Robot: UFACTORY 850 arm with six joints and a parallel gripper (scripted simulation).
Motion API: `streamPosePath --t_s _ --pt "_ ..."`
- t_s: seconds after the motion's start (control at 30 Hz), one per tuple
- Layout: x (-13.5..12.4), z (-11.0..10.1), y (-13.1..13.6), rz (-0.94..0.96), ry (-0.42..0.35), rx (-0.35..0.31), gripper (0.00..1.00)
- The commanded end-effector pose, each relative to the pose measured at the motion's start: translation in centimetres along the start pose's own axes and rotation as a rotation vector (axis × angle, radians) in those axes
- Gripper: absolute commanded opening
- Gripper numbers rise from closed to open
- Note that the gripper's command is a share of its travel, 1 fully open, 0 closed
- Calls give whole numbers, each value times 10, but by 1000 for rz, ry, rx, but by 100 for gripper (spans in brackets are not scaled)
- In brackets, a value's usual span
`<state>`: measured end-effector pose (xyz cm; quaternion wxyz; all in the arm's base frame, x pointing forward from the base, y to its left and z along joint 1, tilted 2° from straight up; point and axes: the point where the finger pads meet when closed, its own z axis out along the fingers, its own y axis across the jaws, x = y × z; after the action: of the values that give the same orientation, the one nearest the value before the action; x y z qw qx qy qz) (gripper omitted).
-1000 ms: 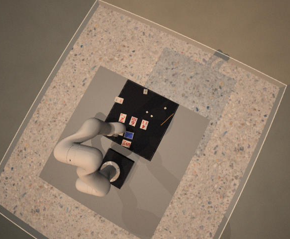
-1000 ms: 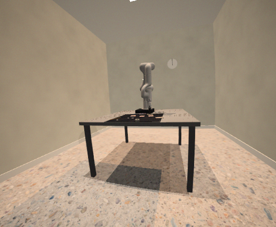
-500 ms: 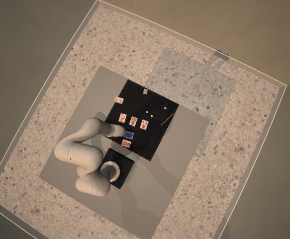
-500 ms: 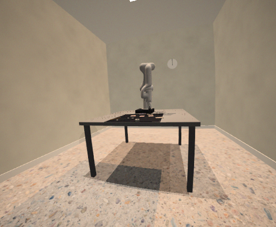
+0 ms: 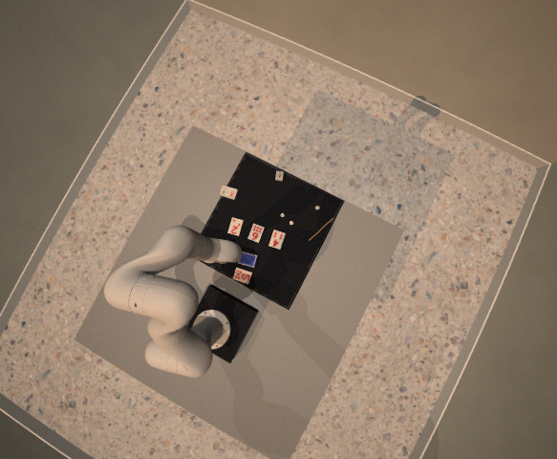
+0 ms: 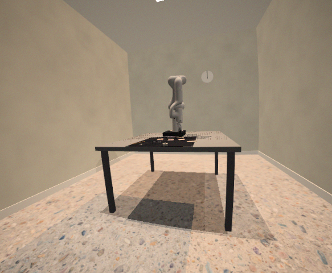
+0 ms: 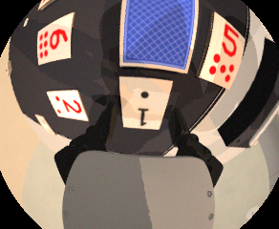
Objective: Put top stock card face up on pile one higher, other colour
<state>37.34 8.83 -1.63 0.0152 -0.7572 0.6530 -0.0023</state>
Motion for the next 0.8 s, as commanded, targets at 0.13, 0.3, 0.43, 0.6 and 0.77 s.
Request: streamPosePath --t_s 0.13,0.3,0.43,0.6,0.77 --pt "0 0 -1 0 0 1 86" --pt "0 1 -1 0 0 1 86" --pt "0 3 -1 0 0 1 86" --pt "0 6 -1 0 0 1 86" --pt "0 8 -1 0 0 1 86"
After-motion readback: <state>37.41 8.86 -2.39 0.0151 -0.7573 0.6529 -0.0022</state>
